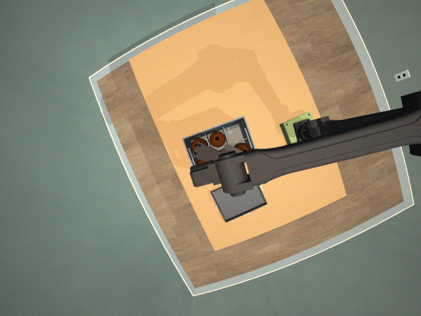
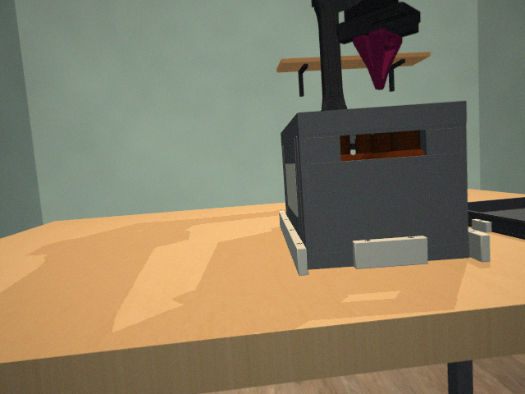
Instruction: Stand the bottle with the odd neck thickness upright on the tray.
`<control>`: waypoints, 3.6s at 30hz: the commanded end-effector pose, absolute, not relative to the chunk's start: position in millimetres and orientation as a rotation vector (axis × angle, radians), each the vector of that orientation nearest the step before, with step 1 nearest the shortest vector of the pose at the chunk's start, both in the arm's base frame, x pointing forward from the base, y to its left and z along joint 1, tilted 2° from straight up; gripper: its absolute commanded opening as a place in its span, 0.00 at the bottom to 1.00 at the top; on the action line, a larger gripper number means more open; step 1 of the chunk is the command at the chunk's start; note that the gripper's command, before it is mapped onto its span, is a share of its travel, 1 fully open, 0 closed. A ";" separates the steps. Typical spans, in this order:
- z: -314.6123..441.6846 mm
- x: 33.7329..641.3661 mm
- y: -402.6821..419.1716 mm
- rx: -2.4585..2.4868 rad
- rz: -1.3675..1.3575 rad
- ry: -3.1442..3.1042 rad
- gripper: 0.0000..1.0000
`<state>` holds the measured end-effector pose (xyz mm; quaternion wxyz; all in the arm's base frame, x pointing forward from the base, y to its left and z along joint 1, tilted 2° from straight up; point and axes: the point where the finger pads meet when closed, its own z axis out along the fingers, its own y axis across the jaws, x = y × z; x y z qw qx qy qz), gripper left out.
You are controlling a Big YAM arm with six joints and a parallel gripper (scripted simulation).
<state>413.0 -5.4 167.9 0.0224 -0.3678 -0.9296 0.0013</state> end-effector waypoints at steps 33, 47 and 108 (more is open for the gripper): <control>196.6 436.9 -6.6 -1.156 -0.035 -2.945 0.00; 190.3 485.9 -52.3 -1.156 -0.018 -2.925 0.00; 178.3 537.8 -99.1 -1.158 -0.024 -2.950 0.61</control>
